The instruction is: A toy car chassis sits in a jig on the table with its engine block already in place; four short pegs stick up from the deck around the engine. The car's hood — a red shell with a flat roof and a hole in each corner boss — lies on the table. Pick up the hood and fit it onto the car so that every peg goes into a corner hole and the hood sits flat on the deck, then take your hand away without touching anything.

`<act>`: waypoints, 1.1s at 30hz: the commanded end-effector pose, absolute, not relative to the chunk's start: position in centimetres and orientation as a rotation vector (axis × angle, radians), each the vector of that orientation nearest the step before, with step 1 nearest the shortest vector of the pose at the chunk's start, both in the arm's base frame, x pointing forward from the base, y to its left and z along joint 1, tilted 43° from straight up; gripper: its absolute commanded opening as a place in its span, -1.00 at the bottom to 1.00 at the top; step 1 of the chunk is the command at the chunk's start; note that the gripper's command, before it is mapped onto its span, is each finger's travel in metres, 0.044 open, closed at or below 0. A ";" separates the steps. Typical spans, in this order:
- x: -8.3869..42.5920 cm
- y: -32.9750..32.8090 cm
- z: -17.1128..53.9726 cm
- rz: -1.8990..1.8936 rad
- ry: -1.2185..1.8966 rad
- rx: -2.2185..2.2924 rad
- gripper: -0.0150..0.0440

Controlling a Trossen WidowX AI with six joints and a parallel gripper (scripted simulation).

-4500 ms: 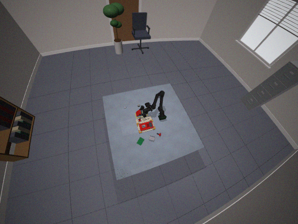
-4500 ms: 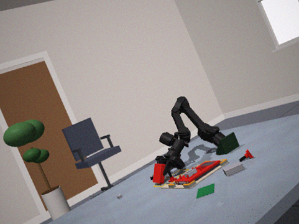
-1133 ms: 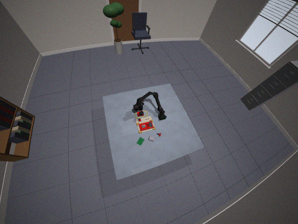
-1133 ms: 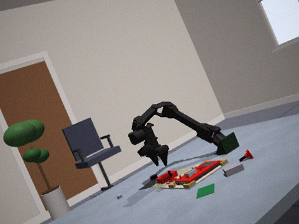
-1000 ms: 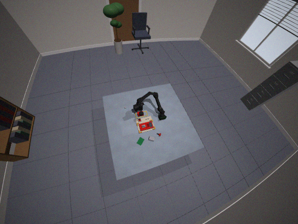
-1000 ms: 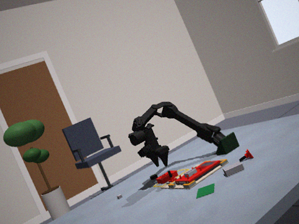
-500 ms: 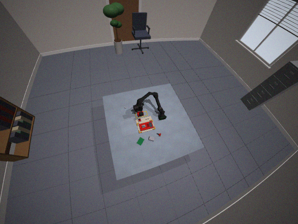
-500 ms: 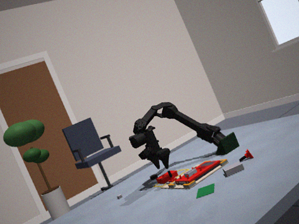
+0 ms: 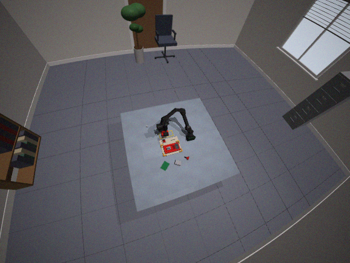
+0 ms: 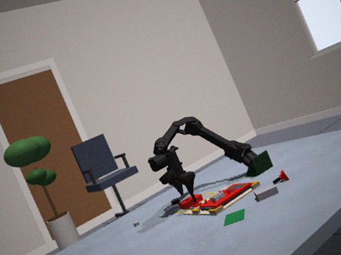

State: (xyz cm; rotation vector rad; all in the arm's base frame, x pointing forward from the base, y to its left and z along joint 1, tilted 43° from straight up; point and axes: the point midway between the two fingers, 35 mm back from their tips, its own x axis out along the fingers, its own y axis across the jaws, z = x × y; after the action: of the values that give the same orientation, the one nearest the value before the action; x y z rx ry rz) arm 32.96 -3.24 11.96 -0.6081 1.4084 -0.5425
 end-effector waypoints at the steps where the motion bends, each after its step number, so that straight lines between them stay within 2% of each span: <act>1: 32.8 -3.6 11.7 -0.544 1.415 -0.615 1.00; 33: 32.9 -5.0 10.2 -0.545 1.414 -0.616 1.00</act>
State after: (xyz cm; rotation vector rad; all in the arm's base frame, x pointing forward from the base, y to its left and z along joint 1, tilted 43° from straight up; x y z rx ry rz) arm 33.01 -4.74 10.42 -0.6086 1.4079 -0.5451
